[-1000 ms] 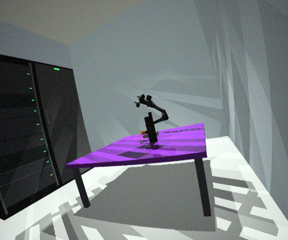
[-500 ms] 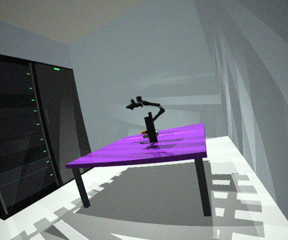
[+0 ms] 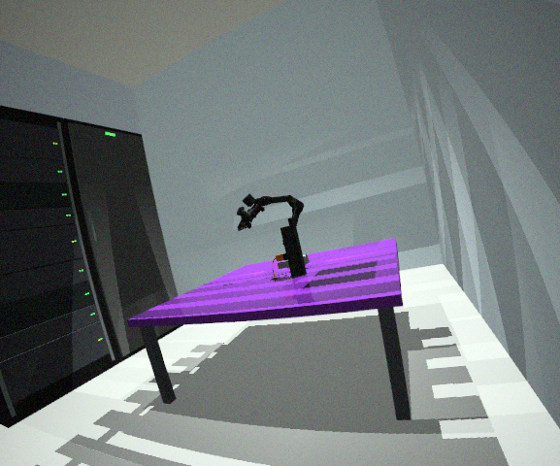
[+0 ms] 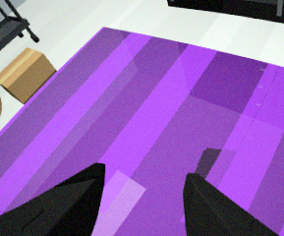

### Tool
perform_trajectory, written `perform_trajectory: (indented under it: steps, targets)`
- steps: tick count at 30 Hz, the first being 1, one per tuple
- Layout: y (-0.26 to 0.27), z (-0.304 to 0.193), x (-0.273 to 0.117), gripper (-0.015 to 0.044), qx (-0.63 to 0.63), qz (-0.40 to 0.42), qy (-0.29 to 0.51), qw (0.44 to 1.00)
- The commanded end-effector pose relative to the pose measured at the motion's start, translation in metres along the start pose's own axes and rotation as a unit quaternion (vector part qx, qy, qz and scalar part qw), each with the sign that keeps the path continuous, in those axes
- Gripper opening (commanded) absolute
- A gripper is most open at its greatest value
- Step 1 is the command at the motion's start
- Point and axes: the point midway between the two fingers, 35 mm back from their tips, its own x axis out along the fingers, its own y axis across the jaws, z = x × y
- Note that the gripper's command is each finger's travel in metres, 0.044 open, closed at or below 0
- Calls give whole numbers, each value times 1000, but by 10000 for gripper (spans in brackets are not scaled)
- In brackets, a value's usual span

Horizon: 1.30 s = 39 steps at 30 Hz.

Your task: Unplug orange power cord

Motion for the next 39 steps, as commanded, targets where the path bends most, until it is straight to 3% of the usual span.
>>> perform_trajectory:
  steps: [1, 7, 11, 17, 39]
  targets:
    - [39, -50, 33, 160, 67, -1, 126, 990]
    - [88, -136, 57, 160, 118, -62, 281, 950]
    - [104, -175, 59, 160, 144, -117, 329, 926]
    - [125, -260, 49, 160, 191, -279, 369, 866]
    - [135, -273, 40, 160, 192, -284, 369, 864]
